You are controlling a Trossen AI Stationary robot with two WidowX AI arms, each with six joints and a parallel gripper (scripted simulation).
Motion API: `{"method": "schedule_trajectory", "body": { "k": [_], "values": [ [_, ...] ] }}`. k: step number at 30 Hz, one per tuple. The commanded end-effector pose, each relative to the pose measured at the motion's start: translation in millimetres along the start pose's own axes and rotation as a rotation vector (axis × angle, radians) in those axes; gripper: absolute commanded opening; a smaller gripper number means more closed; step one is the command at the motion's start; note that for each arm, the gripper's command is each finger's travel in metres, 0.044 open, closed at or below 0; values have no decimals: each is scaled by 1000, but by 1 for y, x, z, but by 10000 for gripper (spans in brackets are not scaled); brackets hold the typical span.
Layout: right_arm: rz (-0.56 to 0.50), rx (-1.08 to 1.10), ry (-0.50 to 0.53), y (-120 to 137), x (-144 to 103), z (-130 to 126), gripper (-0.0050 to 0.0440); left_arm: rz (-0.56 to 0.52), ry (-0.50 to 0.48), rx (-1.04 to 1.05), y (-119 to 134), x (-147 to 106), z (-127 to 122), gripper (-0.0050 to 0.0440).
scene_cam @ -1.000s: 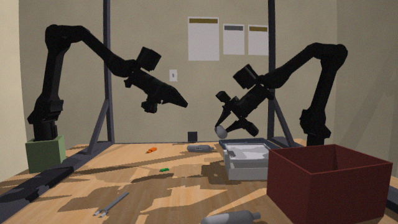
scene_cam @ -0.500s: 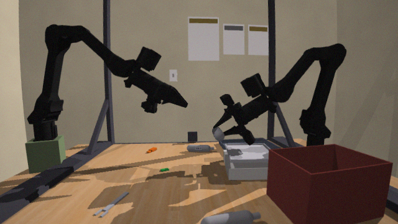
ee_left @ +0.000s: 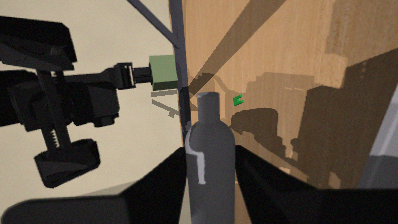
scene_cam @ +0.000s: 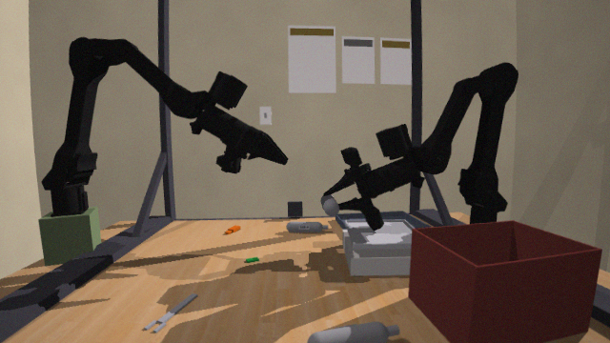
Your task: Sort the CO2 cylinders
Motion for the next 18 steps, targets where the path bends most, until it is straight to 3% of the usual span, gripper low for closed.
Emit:
{"method": "schedule_trajectory", "body": {
  "k": [1, 10, 11, 18],
  "values": [
    [33, 4, 5, 11, -5, -2, 440, 11, -56, 5, -1, 3, -5, -50],
    [33, 4, 5, 11, -5, -2, 440, 24, -136, 5, -2, 7, -7, -50],
    [33, 4, 5, 11, -5, -2, 440, 32, -185, 4, -1, 7, -3, -50],
    [33, 4, 5, 11, -5, -2, 440, 47, -280, 2, -1, 7, -1, -50]
  ]
}}
Point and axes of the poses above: on each arm, the point midway between the two fingers, 35 mm back from their tips, its own x axis out along the fingers, its own z axis across the jaws, y = z × x, the point moved 8 cm from there along -x, back along the fingers, and after that the axes turned 9 degrees about x, right-handed, at the moved point
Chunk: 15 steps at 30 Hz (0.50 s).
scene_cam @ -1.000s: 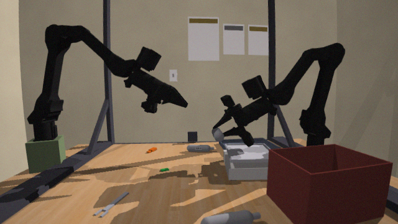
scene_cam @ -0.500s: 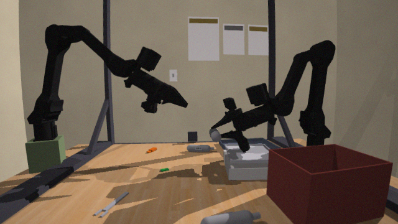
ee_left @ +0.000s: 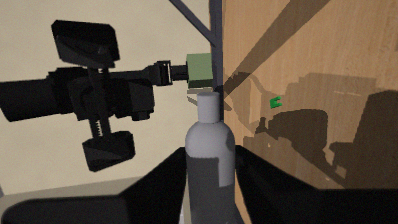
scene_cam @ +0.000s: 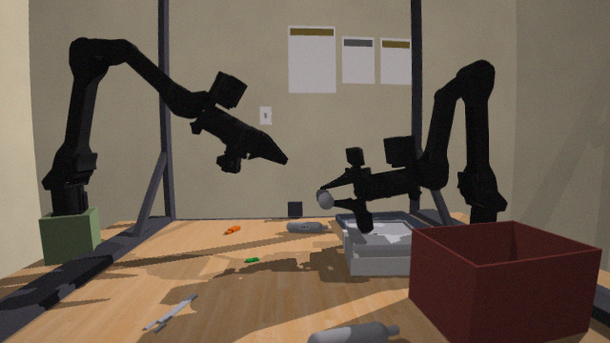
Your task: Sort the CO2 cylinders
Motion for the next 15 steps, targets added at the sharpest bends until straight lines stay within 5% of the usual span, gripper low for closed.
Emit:
{"method": "schedule_trajectory", "body": {
  "k": [1, 4, 15],
  "values": [
    [33, 4, 5, 11, -5, -2, 440, 19, -106, 4, 1, 1, 9, -50],
    [33, 4, 5, 11, -5, -2, 440, 31, -184, 2, 3, 1, 20, -50],
    [33, 4, 5, 11, -5, -2, 440, 36, -213, 1, 4, 1, 32, -50]
  ]
}}
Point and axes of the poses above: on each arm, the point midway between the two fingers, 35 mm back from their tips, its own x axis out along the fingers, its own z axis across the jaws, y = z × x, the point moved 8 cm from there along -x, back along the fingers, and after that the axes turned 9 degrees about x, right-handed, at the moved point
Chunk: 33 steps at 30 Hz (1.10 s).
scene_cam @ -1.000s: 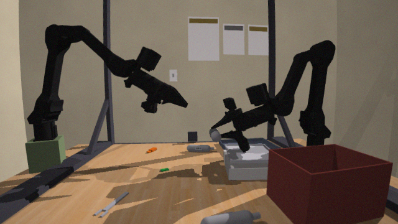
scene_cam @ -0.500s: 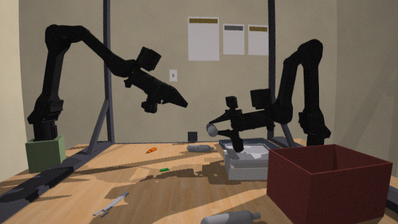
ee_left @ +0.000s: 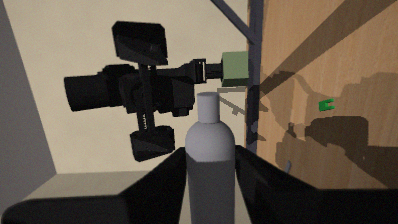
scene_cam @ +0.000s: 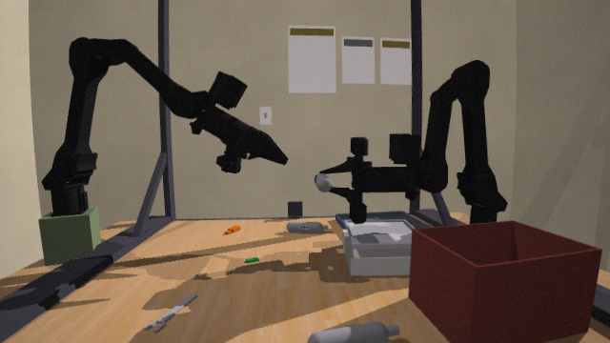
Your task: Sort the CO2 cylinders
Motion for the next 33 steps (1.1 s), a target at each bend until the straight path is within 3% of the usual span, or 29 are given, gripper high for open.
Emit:
{"method": "schedule_trajectory", "body": {
  "k": [1, 17, 33],
  "values": [
    [33, 4, 5, 11, -5, -2, 440, 9, -51, 3, 2, 3, 15, -50],
    [30, 5, 5, 18, 16, -3, 440, 6, -35, 1, 1, 2, 11, -50],
    [34, -9, 8, 18, 12, -5, 440, 1, -41, 8, 2, 1, 13, -50]
  ]
}}
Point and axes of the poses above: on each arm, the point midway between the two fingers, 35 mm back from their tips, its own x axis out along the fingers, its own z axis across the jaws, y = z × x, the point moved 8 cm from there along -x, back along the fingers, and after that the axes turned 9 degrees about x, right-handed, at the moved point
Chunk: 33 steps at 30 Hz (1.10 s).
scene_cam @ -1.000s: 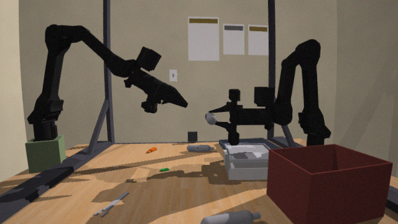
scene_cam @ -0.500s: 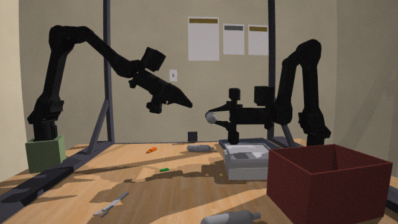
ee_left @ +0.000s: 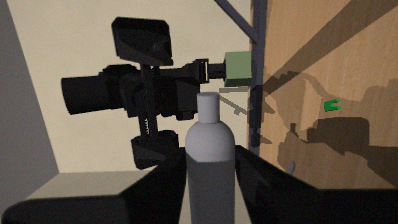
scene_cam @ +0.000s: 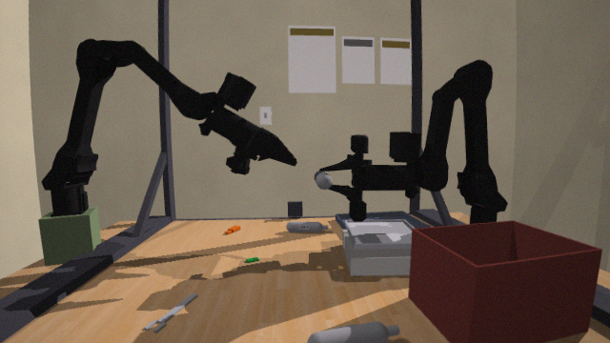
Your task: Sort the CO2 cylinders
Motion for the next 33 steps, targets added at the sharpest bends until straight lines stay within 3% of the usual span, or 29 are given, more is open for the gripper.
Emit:
{"method": "schedule_trajectory", "body": {
  "k": [1, 18, 33],
  "values": [
    [39, -24, 11, 13, -11, -5, 440, -2, -28, 13, 3, 1, 8, -50],
    [186, -755, 66, 29, -73, -46, 440, -176, 69, 184, 23, 2, 29, -50],
    [352, -1362, 34, 34, -127, -72, 440, -321, 174, 331, 37, 7, 45, -50]
  ]
}}
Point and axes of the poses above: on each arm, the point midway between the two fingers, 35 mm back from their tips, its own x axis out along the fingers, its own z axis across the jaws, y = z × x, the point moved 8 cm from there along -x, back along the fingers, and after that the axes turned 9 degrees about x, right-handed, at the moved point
